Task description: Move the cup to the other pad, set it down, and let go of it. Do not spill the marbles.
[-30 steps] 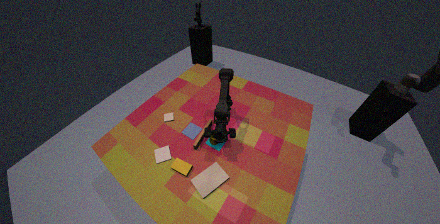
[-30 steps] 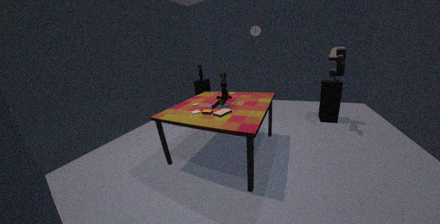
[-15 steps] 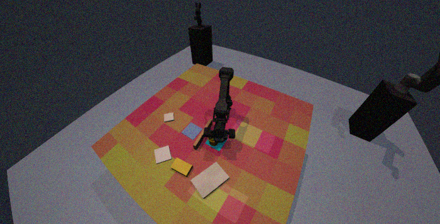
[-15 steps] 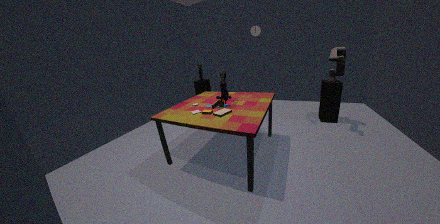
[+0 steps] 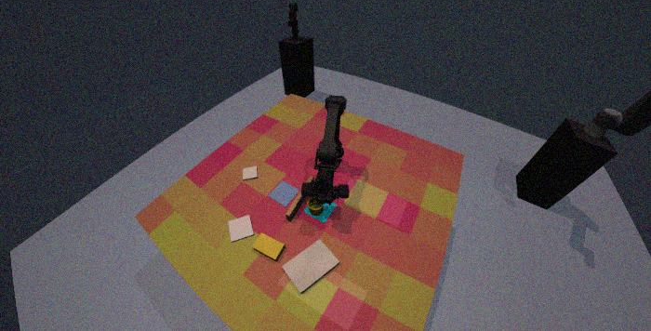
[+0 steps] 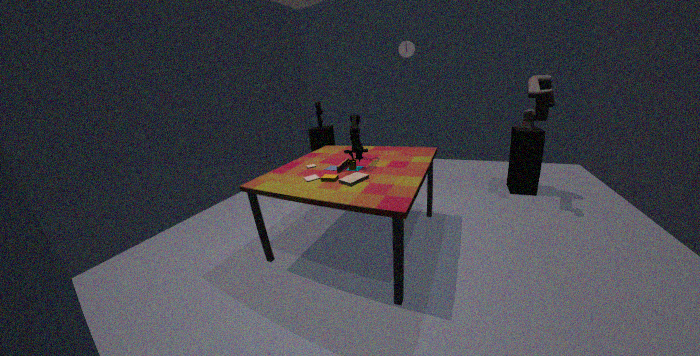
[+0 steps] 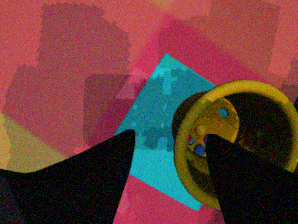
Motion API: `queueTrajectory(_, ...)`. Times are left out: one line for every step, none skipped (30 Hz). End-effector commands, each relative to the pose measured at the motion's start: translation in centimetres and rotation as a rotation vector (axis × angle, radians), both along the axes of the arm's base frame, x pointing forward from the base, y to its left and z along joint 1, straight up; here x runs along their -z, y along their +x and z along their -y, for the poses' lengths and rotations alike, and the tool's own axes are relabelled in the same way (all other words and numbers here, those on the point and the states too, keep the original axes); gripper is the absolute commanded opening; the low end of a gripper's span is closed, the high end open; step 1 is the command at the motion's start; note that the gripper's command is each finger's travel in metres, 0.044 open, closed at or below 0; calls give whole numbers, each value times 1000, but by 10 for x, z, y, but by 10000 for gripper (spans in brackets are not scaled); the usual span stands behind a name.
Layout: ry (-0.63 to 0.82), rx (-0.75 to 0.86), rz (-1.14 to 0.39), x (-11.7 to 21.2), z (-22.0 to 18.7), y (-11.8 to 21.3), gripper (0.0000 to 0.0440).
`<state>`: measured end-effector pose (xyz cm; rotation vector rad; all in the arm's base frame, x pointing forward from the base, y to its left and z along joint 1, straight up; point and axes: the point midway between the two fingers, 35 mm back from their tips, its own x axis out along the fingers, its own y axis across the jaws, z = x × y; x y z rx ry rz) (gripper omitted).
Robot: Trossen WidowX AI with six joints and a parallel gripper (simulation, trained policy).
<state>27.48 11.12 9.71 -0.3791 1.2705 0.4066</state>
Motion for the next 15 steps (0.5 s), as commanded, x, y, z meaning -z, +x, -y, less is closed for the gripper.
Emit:
queueTrajectory(17,7,6,-6,0,-4,215)
queueTrajectory(23,8,10,-8,0,-4,221)
queueTrajectory(28,10,15,-11,0,-5,227)
queueTrajectory(33,11,20,-13,0,-5,232)
queueTrajectory(38,13,26,-16,0,-6,237)
queueTrajectory(43,14,33,-19,0,-6,242)
queueTrajectory(48,15,39,-22,0,-6,246)
queueTrajectory(53,16,47,-25,0,-6,251)
queueTrajectory(58,17,54,-28,0,-6,260)
queueTrajectory(63,18,62,-32,0,-6,272)
queueTrajectory(67,20,70,-35,1,-6,284)
queueTrajectory(71,21,77,-39,1,-6,296)
queueTrajectory(74,24,83,-42,1,-5,320)
queueTrajectory(77,27,89,-45,2,-5,341)
queueTrajectory(81,31,94,-48,3,-5,363)
